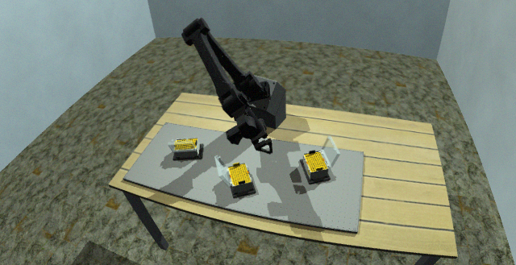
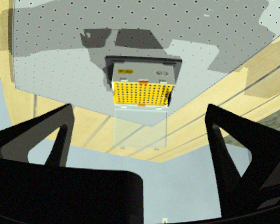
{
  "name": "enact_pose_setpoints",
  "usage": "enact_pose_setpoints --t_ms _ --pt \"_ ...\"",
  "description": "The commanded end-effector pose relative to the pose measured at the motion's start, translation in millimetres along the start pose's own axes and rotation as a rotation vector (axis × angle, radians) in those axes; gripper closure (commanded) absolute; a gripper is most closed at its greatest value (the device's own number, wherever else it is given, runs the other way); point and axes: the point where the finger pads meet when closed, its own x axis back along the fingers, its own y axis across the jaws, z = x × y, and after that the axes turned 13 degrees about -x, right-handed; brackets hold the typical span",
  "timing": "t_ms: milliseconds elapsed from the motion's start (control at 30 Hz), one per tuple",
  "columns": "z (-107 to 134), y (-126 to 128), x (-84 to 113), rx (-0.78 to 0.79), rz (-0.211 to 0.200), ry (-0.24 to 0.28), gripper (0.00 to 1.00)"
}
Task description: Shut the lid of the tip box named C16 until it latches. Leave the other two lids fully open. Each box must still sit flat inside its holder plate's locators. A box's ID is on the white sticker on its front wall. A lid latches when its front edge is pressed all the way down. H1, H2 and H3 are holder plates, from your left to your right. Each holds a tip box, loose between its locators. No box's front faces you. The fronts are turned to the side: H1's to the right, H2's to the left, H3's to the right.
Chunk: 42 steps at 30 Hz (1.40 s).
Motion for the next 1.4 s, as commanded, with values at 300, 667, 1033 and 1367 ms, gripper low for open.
enact_pose_setpoints --t_ms 300,667,1033,1367 --pt "-40 40 32.2 0.41 0.04 -0.087 0.0" --pt "-30 39 32.1 0.779 0.105 -0.171 0.0" --pt "-29 42 31.7 1.058 0.149 -0.255 0.0" --pt "-31 25 22.5 1.315 0.221 -0.32 0.0"
